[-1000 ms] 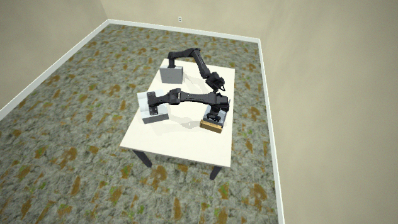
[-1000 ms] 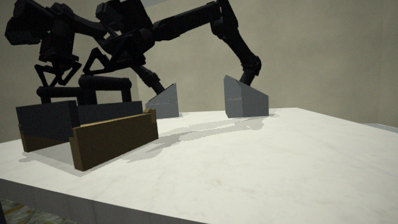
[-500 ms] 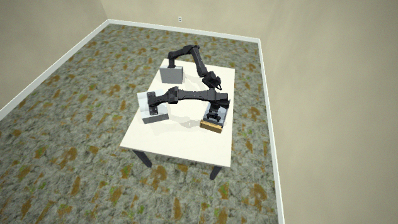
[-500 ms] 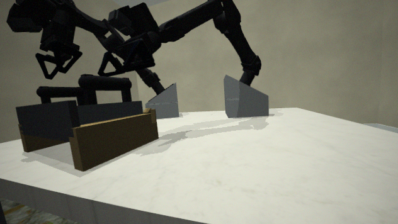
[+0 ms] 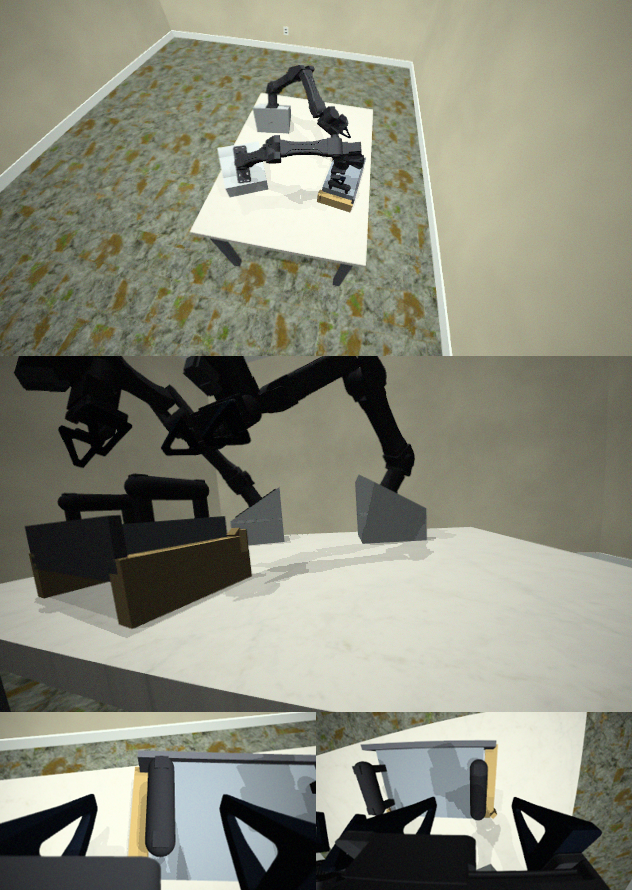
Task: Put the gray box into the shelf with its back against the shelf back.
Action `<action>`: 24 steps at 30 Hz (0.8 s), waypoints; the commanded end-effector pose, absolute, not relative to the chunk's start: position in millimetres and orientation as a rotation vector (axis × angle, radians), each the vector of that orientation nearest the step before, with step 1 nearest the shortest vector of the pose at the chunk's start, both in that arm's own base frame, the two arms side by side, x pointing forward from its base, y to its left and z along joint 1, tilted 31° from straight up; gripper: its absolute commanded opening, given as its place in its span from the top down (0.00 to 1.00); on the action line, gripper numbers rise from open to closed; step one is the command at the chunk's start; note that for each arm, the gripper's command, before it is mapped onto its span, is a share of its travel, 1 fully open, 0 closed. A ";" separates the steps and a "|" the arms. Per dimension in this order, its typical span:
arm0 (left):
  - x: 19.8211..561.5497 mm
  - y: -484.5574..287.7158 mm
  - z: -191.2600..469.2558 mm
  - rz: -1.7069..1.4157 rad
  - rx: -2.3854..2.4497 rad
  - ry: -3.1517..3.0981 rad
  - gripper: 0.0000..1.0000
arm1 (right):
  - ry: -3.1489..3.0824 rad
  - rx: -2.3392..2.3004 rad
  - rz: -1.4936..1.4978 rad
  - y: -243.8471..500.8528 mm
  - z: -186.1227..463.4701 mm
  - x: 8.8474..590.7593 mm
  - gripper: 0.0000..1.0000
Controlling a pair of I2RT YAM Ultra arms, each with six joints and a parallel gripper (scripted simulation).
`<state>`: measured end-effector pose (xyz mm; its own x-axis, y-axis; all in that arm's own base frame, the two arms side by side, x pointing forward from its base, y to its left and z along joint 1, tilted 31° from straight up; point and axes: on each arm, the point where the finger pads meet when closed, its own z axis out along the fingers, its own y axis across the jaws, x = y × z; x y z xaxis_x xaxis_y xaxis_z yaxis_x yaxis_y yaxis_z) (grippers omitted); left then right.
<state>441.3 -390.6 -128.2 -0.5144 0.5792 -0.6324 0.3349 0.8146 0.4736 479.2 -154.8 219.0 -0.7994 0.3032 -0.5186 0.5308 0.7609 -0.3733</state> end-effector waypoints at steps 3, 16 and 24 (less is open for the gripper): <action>441.1 -413.9 -101.0 0.310 0.657 2.100 0.00 | 2.474 0.606 -0.699 -144.5 245.2 478.5 0.00; 446.4 -419.1 -92.5 0.301 0.628 2.101 0.00 | 2.496 0.609 -0.708 -145.3 233.4 483.4 0.00; 442.7 -415.0 -111.0 0.333 0.678 2.124 0.00 | 2.508 0.606 -0.713 -145.4 228.1 484.4 0.00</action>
